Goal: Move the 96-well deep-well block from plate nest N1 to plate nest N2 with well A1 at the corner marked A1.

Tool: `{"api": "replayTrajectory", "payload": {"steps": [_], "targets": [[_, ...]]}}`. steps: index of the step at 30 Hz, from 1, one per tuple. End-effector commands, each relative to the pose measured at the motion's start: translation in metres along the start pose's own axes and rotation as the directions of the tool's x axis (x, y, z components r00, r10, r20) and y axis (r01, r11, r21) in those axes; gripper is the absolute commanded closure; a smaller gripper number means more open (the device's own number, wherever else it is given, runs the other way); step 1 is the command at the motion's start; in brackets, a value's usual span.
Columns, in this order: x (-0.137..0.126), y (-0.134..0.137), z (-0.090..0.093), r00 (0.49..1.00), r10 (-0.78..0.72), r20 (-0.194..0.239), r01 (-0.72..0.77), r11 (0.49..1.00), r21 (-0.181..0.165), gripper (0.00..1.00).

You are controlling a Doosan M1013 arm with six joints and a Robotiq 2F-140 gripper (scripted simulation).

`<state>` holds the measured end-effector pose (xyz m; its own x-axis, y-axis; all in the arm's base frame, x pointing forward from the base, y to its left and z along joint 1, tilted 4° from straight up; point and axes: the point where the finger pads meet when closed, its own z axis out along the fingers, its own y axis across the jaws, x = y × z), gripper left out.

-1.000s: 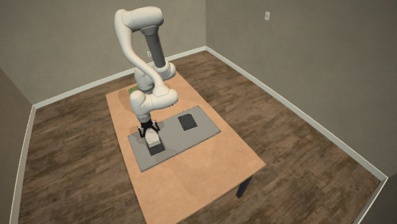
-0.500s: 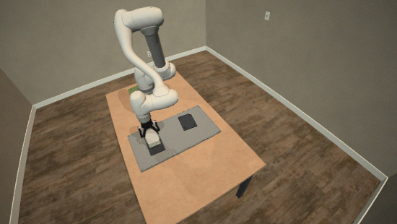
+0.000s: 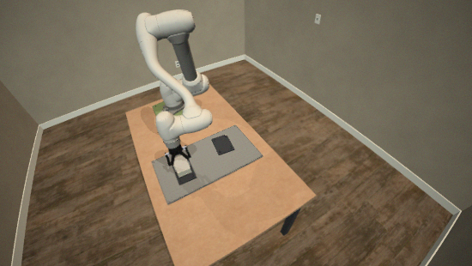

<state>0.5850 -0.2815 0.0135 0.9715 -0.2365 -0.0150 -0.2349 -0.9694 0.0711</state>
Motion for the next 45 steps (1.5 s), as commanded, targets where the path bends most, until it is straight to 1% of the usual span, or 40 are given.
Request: {"api": "replayTrajectory", "payload": {"steps": [1, 6, 8, 21, 45], "targets": [[0.0, 0.0, 0.004, 1.0, 0.0, 0.0, 0.0, 1.0, 0.0, 1.0], [0.0, 0.0, 0.012, 1.0, 0.0, 0.0, 0.0, 1.0, 0.0, 1.0], [0.0, 0.0, 0.012, 1.0, 0.0, 0.0, 0.0, 1.0, 0.0, 1.0], [0.0, 0.0, 0.034, 1.0, 0.0, 0.0, 0.0, 1.0, 0.0, 1.0], [0.0, 0.0, 0.034, 1.0, 0.0, 0.0, 0.0, 1.0, 0.0, 1.0]]}}
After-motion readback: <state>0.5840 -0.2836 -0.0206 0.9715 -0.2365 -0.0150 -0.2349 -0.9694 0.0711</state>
